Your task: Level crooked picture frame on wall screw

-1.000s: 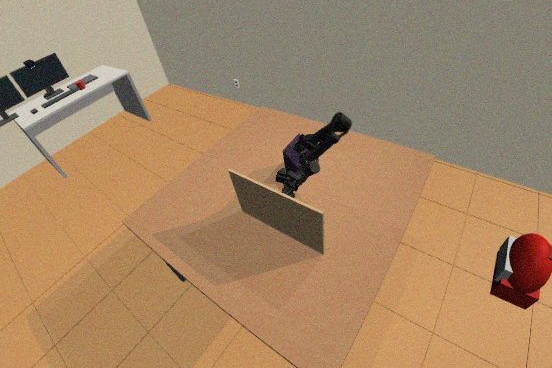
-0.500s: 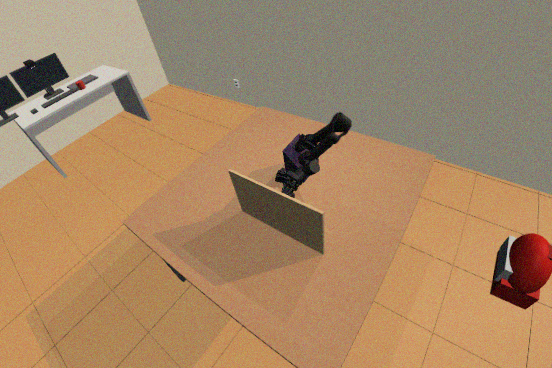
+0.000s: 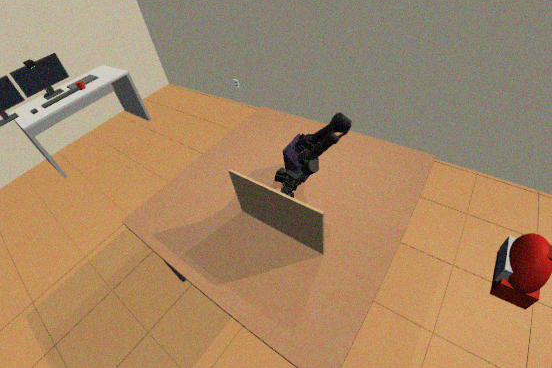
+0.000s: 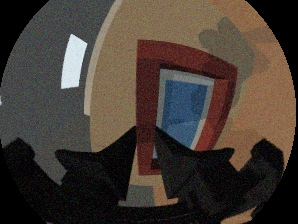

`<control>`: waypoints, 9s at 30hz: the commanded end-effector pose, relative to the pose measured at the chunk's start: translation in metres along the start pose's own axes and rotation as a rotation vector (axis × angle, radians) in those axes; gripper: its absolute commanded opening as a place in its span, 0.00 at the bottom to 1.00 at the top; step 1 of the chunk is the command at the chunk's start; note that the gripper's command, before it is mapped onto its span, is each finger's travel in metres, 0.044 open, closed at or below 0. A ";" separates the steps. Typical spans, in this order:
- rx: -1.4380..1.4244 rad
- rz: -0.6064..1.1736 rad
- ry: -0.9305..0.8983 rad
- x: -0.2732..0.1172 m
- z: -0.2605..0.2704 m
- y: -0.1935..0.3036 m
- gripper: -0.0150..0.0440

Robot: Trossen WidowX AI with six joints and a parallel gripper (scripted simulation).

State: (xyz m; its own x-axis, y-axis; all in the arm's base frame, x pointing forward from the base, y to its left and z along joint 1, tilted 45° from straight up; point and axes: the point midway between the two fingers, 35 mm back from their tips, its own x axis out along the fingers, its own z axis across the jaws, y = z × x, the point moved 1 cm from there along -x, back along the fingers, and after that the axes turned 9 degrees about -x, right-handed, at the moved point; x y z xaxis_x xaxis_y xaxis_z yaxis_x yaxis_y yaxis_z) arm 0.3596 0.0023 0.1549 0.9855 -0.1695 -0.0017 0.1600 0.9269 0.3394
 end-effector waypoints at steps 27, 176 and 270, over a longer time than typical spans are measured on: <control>-0.001 -0.007 -0.010 0.000 0.002 -0.003 0.25; 0.008 -0.051 0.047 -0.142 0.015 0.015 0.69; 0.013 -0.077 0.041 -0.186 0.029 -0.013 0.69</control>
State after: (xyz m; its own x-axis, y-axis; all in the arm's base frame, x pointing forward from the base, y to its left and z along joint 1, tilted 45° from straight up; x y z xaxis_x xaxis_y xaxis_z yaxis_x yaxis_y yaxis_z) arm 0.1733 0.0135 0.1782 0.9731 -0.2205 -0.0672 0.2300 0.9096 0.3461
